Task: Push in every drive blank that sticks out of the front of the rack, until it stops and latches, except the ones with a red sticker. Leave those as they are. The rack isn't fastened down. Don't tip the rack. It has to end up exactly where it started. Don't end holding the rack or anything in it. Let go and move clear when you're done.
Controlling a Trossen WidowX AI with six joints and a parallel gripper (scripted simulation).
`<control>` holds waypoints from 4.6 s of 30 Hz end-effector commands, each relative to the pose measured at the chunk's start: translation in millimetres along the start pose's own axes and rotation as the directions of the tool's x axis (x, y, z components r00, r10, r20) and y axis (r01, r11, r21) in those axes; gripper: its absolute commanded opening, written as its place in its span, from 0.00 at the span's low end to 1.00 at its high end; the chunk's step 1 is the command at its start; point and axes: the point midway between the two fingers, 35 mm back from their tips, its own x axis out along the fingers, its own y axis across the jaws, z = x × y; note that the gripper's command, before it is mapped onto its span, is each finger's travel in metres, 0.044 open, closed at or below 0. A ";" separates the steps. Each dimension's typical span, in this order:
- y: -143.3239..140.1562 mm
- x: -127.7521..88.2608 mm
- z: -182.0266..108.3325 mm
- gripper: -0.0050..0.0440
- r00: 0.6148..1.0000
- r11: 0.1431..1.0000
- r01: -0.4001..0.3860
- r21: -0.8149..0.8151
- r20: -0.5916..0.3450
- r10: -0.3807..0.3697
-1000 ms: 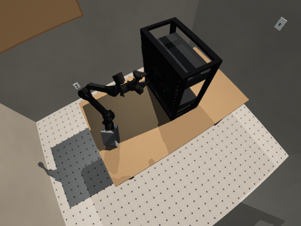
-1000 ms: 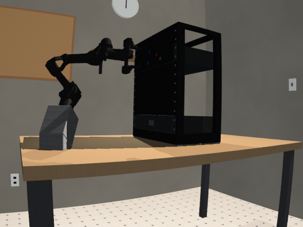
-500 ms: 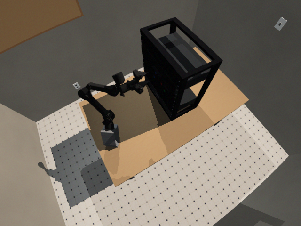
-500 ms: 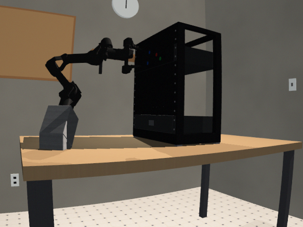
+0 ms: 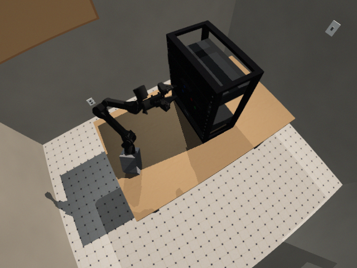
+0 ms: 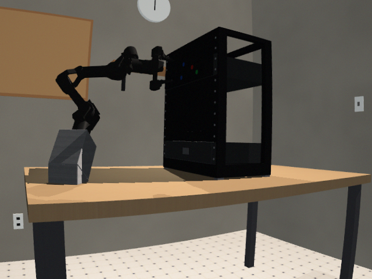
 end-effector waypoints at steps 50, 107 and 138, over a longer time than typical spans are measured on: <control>-5.2 -12.1 88.2 1.00 1.000 1.000 -0.010 -0.011 -0.003 0.010; -6.1 -13.3 97.2 1.00 1.000 1.000 -0.010 -0.011 -0.003 0.010; -6.1 -13.3 97.2 0.10 1.000 1.000 -0.010 -0.011 -0.003 0.010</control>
